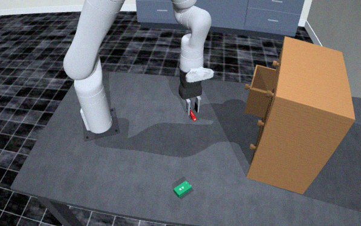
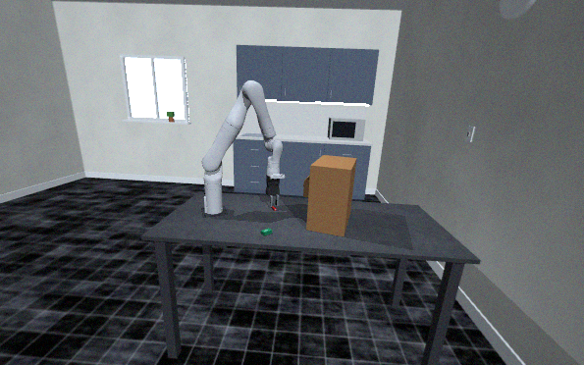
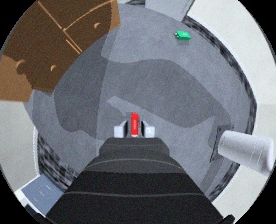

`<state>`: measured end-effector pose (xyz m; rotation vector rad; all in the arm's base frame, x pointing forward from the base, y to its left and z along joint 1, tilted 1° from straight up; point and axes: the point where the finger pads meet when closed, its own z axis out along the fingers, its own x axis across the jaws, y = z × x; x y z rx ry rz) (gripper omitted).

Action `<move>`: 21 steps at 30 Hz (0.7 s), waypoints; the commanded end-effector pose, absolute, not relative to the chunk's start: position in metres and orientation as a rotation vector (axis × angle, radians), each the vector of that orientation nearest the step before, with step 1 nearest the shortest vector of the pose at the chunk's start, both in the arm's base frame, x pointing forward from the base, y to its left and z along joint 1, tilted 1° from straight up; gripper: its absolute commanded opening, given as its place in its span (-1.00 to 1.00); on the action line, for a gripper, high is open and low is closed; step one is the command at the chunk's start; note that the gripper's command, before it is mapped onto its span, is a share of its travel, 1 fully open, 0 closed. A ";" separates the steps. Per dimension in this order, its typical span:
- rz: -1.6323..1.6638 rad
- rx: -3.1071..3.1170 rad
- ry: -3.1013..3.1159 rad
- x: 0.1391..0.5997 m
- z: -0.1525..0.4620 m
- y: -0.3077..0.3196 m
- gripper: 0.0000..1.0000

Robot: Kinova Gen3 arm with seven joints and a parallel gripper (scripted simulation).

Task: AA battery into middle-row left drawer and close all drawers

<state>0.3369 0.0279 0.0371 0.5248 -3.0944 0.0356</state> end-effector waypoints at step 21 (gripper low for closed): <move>0.037 0.518 -3.094 0.335 0.020 0.027 0.21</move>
